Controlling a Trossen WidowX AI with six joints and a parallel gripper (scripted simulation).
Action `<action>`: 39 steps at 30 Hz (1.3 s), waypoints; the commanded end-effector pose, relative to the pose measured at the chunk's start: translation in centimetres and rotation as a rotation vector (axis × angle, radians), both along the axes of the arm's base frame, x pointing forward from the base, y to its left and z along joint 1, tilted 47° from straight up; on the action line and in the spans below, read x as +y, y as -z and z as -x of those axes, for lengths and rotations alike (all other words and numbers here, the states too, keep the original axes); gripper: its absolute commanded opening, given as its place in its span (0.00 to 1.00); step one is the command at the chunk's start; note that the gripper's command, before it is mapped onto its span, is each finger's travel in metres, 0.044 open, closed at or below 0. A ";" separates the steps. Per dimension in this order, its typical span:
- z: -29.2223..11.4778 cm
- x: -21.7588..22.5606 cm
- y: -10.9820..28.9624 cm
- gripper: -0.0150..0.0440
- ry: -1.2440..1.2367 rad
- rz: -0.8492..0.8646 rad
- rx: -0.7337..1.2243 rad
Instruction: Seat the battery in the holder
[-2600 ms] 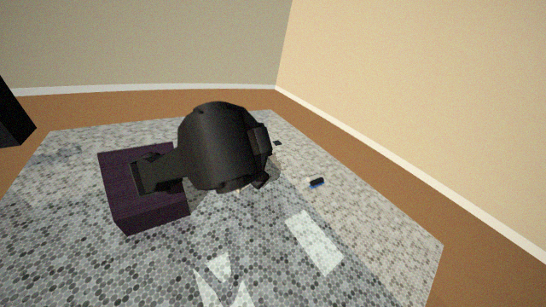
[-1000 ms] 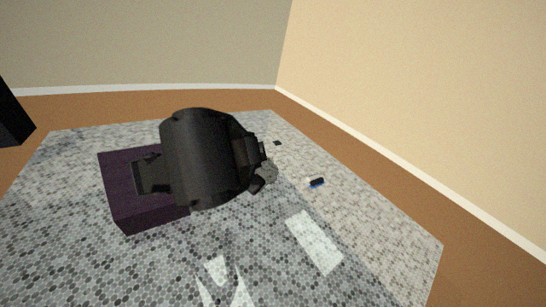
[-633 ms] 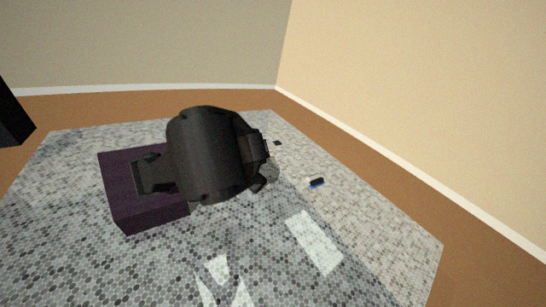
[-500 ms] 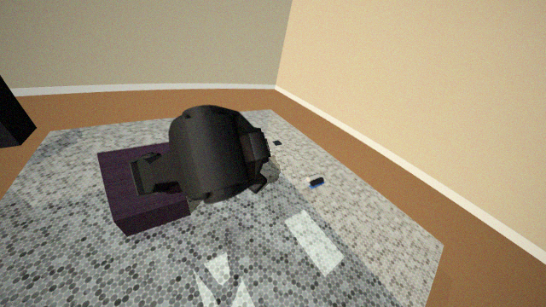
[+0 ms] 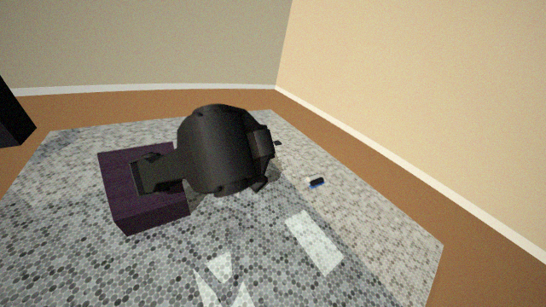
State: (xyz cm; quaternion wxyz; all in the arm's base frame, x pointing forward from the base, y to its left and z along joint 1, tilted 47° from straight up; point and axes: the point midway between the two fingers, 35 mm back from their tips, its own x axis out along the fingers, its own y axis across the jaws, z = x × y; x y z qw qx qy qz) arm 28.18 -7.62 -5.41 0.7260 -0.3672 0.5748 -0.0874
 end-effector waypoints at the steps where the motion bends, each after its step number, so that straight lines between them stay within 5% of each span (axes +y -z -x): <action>1: 0.3 0.0 0.6 0.39 0.016 -0.002 0.033; 39: -0.1 -0.4 0.9 0.39 0.158 0.018 0.158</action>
